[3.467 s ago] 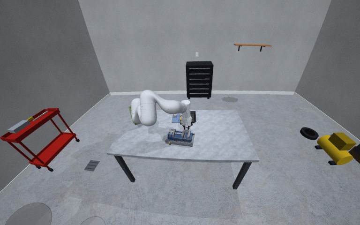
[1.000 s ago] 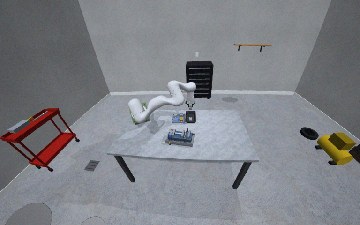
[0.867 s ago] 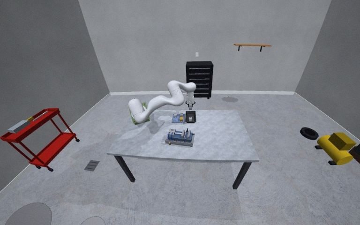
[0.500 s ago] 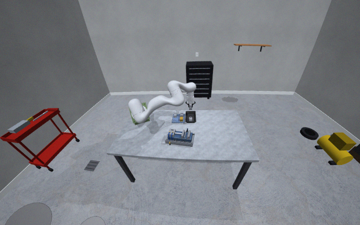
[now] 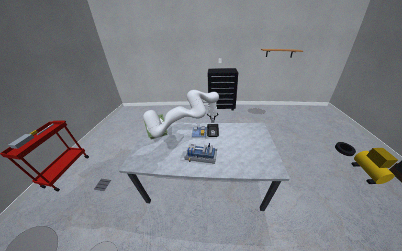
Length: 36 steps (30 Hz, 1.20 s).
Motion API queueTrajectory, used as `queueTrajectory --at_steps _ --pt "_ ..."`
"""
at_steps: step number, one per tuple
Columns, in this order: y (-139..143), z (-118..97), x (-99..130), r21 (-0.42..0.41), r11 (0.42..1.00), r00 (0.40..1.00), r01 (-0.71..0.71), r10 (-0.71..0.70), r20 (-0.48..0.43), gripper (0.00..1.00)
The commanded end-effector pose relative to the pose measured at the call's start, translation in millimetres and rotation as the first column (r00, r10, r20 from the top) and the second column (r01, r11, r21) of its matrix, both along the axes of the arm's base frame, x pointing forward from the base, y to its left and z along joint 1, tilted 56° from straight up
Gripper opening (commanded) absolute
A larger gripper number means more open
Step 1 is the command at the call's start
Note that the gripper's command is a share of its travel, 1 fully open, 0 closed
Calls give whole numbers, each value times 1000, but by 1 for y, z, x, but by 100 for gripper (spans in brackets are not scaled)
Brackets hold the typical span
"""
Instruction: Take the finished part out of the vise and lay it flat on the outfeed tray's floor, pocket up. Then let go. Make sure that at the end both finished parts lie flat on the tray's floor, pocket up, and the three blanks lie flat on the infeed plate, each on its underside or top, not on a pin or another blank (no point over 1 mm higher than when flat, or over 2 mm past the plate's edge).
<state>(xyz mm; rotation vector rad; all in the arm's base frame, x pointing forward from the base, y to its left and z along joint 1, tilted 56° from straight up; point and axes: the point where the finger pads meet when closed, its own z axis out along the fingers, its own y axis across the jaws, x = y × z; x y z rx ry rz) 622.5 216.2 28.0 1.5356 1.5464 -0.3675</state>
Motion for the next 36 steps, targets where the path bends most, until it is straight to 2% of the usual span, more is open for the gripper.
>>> queueTrajectory --at_steps 1,20,36 --pt "1 1 0 1 1000 1000 -1 1 1 0" --pt "-2 -1 2 1 1000 1000 -1 1 1 0" --pt "-15 -11 8 1 1000 1000 -1 1 1 0"
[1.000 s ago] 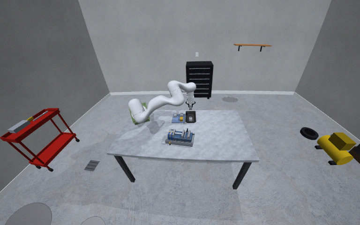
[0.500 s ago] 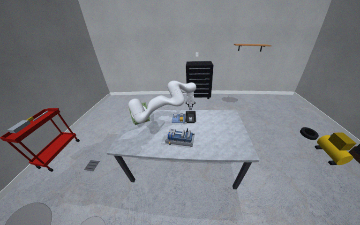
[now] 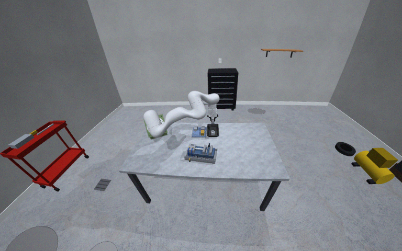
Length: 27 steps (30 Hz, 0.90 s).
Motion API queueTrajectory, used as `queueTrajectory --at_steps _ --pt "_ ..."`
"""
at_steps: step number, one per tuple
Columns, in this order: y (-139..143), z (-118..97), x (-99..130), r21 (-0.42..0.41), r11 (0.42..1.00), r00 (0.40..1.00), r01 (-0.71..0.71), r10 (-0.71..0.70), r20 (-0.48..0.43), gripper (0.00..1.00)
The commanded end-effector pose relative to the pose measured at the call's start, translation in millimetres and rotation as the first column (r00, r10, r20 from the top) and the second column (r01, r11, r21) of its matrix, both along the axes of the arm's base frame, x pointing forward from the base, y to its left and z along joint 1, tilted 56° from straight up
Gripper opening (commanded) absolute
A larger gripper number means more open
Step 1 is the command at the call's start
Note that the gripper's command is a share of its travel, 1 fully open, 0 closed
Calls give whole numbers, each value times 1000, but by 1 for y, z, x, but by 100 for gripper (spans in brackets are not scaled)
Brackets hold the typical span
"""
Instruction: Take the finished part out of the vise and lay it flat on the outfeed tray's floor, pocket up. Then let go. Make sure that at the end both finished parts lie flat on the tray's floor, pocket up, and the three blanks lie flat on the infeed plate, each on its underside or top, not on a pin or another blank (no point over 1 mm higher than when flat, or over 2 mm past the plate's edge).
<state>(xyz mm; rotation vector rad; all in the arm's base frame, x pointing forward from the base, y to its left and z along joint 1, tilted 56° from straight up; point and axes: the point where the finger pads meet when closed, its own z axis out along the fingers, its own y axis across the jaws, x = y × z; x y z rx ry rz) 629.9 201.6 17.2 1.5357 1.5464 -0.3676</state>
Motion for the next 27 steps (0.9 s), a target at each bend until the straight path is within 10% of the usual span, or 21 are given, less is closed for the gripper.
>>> queueTrajectory --at_steps 1,27 --pt "0 0 1 1 1000 1000 -1 1 1 0" --pt "-35 -26 19 1 1000 1000 -1 1 1 0"
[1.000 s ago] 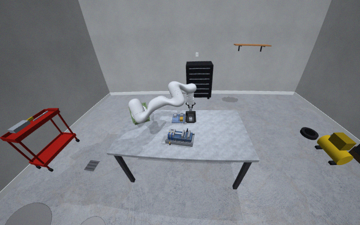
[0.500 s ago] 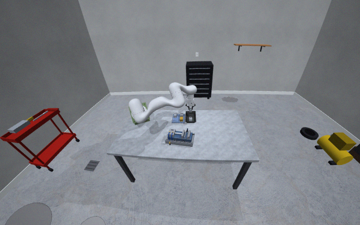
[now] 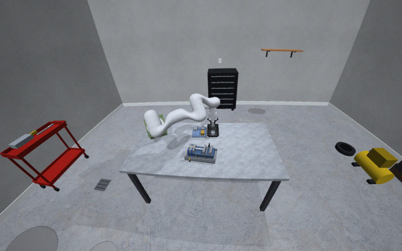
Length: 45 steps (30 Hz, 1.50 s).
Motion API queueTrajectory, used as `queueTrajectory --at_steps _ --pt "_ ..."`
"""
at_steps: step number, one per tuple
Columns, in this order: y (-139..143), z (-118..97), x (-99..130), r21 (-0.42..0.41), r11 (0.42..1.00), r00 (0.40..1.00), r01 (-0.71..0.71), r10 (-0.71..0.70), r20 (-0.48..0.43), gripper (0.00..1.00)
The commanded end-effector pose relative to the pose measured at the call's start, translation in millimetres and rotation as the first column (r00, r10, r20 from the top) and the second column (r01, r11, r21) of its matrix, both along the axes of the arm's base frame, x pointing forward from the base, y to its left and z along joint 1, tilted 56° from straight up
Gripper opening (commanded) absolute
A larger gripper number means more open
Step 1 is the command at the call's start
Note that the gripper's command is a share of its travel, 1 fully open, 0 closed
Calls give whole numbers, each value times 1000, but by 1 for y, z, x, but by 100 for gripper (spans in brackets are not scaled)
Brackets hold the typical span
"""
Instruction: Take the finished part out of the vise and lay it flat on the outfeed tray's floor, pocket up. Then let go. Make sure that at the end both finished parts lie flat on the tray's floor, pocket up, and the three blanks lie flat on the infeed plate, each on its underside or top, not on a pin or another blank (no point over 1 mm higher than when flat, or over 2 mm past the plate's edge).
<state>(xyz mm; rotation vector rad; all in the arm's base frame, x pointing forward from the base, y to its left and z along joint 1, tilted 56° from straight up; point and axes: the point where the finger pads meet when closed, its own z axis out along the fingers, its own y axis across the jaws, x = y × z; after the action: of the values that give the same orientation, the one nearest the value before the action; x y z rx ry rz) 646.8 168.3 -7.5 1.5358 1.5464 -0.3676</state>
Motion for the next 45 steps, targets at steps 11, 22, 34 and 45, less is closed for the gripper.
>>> queueTrajectory --at_steps 11,22,34,45 --pt "-13 -10 8 1 1000 1000 -1 1 1 0" --pt "-22 -17 12 1 1000 1000 -1 1 1 0" --pt "-25 -19 14 1 1000 1000 -1 1 1 0" --pt "-25 -19 14 1 1000 1000 -1 1 1 0"
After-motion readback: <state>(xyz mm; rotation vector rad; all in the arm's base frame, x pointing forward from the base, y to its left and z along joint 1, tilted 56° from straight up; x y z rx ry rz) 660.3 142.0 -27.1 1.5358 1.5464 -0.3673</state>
